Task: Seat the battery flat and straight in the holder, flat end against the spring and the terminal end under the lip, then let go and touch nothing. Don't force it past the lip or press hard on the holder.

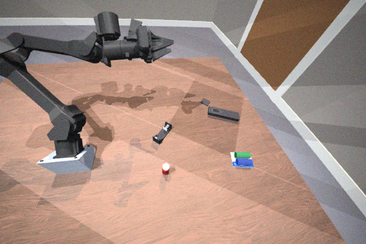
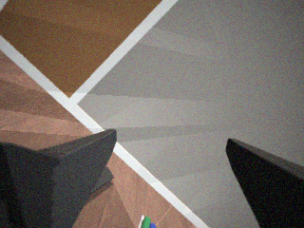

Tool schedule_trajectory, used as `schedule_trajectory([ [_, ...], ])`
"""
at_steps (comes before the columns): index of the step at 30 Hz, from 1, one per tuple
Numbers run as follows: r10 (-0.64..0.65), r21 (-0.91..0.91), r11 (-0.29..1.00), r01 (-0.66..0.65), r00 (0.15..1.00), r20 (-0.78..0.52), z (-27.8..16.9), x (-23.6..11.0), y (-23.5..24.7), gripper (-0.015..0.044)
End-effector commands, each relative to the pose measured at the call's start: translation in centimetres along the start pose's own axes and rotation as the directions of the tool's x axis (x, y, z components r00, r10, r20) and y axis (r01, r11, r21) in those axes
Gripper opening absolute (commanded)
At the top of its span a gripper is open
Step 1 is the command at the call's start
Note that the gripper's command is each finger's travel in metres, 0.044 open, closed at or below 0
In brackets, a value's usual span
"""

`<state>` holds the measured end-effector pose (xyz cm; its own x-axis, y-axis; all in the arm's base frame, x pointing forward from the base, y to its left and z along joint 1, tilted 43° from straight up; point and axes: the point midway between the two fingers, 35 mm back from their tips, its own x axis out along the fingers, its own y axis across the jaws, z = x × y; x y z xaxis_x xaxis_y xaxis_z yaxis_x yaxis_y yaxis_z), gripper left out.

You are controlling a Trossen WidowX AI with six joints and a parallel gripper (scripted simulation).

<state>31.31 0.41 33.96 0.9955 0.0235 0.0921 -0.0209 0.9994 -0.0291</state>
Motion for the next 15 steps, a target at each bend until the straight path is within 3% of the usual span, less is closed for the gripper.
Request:
schedule_trajectory([
  [1,0.0,-0.001,1.0,0.0,1.0,-0.007,-0.2,0.1,0.0,0.0374],
  [4,-0.001,-0.017,1.0,-0.001,0.994,-0.107,-2.4,1.2,-0.5,0.0295],
  [9,0.012,-0.045,0.998,-0.032,0.922,-0.387,-9.0,3.4,-2.1,0.0164],
  [15,0.116,0.009,0.987,-0.162,0.669,-0.734,-17.8,3.9,-3.7,0.0006],
])
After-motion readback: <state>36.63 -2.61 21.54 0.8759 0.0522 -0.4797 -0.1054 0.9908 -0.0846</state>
